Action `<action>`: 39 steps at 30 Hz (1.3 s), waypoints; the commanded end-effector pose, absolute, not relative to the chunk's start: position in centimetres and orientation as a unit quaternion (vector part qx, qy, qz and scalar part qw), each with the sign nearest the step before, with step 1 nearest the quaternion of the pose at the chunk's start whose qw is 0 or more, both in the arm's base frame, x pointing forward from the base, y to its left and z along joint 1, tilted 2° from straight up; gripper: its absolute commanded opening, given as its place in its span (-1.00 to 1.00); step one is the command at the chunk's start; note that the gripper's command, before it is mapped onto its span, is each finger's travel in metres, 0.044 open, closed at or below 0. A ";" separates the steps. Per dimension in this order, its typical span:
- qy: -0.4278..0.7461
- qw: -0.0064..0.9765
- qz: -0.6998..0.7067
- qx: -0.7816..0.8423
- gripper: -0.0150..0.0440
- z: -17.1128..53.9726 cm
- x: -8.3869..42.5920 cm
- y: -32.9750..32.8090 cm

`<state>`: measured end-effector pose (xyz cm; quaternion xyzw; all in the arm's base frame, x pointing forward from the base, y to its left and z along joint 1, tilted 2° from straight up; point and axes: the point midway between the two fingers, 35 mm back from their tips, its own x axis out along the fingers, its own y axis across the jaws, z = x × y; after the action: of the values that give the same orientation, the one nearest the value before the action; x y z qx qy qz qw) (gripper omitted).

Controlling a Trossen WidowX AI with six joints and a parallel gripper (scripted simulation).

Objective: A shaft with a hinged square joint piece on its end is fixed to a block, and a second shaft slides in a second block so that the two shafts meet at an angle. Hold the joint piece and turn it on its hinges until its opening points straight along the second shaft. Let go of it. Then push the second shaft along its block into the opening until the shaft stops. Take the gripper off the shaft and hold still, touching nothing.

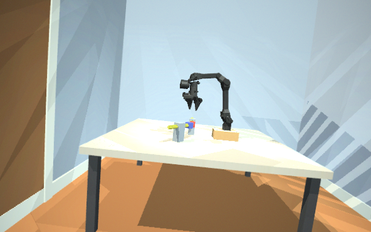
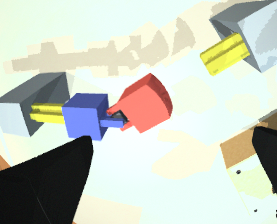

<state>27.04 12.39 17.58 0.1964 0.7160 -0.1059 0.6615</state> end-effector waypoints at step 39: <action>0.636 0.410 -0.326 0.567 1.00 14.3 27.4 6.2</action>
<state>27.35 6.37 14.47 0.5703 0.6342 -0.3294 0.4050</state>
